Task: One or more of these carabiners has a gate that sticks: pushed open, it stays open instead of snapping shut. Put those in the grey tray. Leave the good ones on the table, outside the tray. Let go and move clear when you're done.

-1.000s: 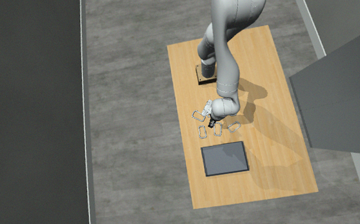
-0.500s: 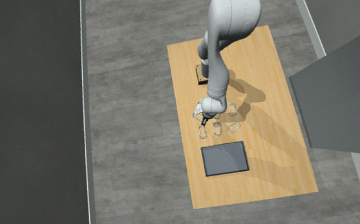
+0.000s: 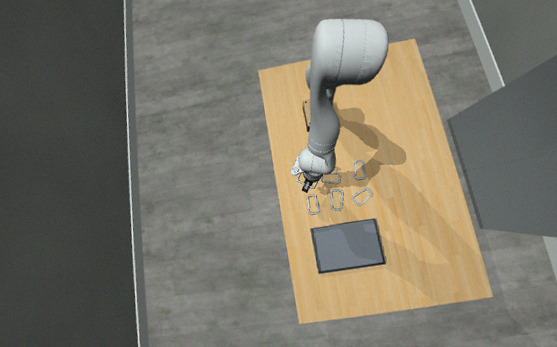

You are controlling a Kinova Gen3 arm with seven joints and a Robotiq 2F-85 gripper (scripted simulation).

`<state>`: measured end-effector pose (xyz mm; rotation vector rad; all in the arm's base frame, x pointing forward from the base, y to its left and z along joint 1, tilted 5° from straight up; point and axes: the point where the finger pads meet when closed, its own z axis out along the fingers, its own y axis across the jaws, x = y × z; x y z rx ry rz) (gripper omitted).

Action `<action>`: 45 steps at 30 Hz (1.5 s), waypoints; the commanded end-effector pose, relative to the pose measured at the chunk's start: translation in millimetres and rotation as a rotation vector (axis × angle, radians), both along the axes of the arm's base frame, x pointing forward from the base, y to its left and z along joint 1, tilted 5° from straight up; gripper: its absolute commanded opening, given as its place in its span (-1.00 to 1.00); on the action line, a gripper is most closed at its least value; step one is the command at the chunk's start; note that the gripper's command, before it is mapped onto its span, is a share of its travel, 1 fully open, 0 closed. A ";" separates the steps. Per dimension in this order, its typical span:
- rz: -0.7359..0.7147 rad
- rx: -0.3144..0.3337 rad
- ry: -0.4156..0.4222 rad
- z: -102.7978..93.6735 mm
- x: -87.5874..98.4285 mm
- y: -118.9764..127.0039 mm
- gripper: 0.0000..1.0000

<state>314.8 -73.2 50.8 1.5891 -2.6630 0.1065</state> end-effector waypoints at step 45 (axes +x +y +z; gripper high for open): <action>-0.023 0.000 0.009 -88.6 -7.1 -18.9 1.00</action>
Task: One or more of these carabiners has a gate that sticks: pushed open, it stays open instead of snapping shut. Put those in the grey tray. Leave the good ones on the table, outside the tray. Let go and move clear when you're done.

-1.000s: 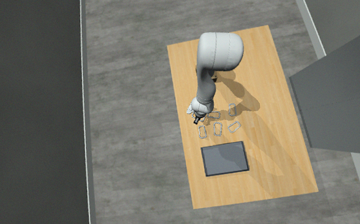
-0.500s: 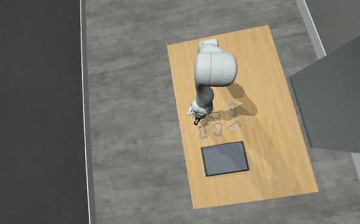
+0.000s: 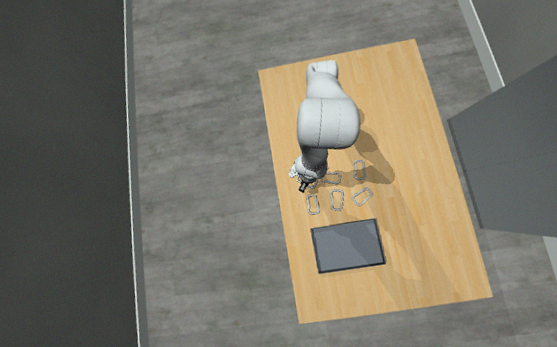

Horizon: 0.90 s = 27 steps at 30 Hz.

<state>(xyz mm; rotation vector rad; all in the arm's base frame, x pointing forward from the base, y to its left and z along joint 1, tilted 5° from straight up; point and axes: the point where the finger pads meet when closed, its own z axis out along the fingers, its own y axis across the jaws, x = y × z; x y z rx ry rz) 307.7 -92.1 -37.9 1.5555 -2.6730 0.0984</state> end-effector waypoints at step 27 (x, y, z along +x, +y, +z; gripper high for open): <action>-0.001 0.000 0.000 -24.9 -0.2 -2.1 1.00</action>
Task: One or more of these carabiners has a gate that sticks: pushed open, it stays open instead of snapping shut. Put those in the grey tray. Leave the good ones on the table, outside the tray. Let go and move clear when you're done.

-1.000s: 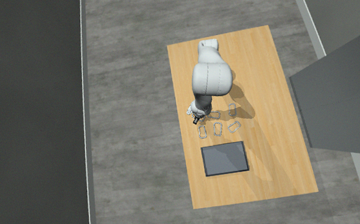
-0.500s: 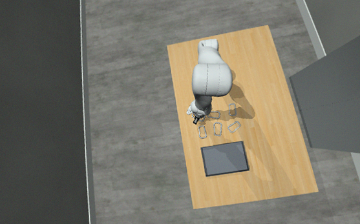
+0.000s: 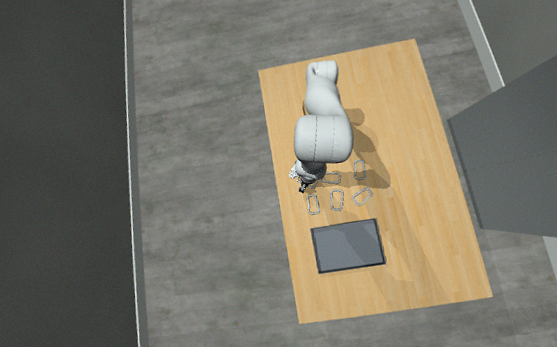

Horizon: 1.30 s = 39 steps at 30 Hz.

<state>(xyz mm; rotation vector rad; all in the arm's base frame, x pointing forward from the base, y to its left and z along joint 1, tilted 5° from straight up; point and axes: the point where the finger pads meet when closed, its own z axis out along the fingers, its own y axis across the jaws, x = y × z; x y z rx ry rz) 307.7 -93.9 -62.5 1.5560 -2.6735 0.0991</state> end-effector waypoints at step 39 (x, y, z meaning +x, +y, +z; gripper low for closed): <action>0.000 0.000 0.001 -2.2 -0.1 -1.0 0.50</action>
